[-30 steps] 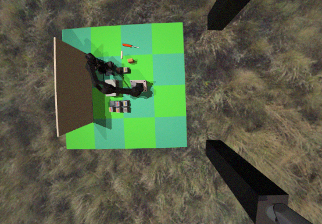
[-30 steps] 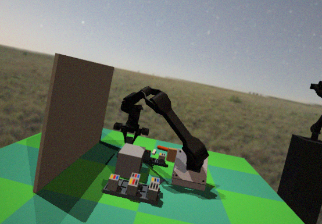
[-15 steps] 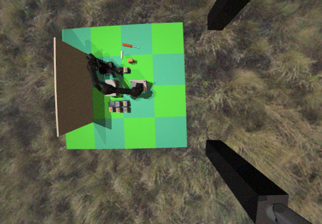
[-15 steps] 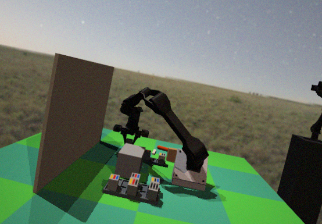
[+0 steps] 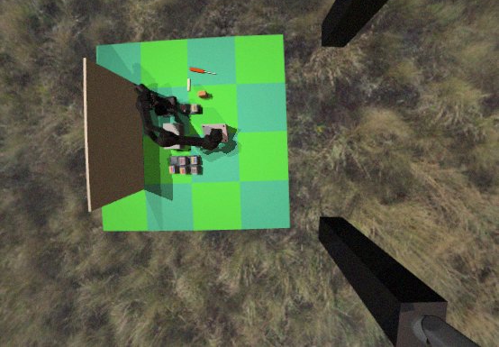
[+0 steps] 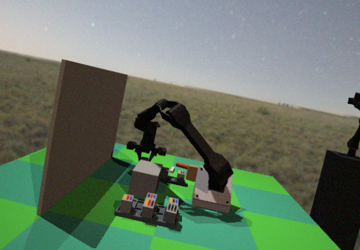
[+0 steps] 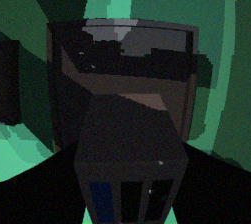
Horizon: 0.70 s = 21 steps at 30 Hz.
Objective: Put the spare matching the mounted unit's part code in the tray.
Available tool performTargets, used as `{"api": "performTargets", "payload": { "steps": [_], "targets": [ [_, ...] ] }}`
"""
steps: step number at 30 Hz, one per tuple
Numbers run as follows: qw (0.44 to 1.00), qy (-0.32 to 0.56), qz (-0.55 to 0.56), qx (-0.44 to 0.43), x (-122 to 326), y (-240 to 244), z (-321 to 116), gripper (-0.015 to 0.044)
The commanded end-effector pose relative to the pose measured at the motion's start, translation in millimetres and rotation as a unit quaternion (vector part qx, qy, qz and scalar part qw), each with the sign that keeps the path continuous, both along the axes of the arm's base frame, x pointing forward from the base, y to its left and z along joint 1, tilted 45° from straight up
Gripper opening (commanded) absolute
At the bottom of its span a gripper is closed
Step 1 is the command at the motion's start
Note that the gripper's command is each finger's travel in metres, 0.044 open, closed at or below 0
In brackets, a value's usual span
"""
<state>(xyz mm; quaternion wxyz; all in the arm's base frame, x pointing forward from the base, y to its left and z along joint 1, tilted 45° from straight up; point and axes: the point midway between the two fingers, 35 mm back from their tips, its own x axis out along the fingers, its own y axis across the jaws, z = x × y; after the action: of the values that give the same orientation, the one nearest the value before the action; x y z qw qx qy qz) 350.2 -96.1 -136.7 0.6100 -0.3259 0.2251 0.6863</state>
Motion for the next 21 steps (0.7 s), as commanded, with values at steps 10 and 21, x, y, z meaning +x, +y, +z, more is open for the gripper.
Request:
{"api": "performTargets", "payload": {
  "steps": [10, 21],
  "targets": [
    [1.0, 0.001, -0.003, 0.003, -2.1, 7.5, -5.5, 0.0],
    [1.0, 0.0, 0.0, 0.001, -3.1, 9.5, -7.6, 0.0105]
  ]
}}
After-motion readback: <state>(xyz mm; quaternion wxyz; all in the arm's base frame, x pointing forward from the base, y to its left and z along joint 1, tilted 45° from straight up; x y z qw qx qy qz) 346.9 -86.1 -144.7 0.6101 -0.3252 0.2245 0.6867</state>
